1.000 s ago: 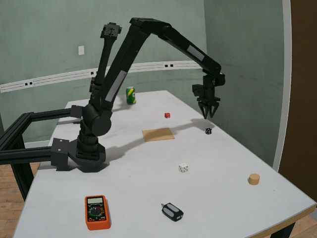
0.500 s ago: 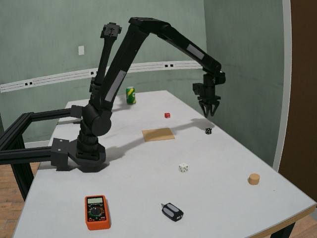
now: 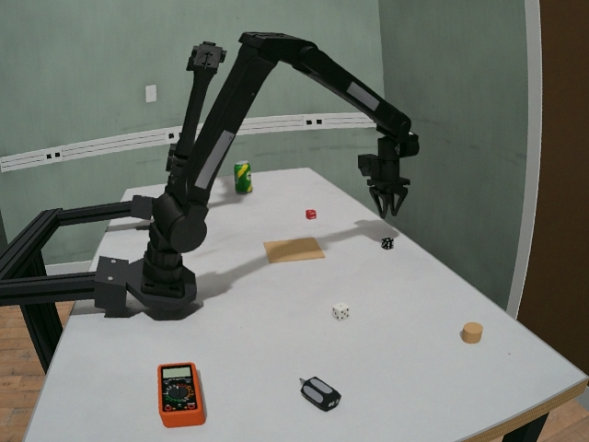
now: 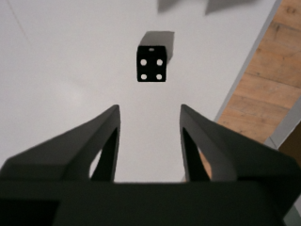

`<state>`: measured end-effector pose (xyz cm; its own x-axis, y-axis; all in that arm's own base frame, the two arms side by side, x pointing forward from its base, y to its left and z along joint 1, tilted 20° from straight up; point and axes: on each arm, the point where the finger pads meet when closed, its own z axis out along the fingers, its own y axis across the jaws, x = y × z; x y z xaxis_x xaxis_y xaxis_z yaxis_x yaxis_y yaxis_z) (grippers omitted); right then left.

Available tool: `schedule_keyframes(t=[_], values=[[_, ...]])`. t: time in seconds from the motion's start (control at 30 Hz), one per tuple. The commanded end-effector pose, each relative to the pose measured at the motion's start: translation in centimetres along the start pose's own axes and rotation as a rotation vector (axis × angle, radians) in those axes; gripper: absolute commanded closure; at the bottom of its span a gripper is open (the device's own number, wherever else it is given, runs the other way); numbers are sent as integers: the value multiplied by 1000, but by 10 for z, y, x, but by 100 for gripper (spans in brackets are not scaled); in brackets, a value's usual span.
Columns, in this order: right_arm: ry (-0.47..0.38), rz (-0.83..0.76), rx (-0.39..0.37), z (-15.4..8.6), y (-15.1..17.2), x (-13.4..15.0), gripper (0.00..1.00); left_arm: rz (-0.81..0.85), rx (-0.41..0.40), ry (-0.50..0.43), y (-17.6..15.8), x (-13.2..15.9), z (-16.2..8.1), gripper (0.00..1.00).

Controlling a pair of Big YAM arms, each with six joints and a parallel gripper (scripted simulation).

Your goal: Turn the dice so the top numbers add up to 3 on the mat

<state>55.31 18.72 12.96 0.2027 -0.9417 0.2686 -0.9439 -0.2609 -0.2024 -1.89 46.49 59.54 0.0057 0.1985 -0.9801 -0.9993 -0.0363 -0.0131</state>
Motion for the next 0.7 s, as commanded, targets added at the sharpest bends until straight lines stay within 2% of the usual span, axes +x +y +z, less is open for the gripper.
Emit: schedule_keyframes(t=[0.0,0.47,0.67], values=[[-13,3,53,-14,-20,-3,61,17,-16,-4,6,-5,-5,0],[-3,-6,-4,15,-1,0,61,17,-16,-4,6,-5,-5,0],[-2,-1,-4,21,-2,3,61,17,-16,-4,6,-5,-5,0]])
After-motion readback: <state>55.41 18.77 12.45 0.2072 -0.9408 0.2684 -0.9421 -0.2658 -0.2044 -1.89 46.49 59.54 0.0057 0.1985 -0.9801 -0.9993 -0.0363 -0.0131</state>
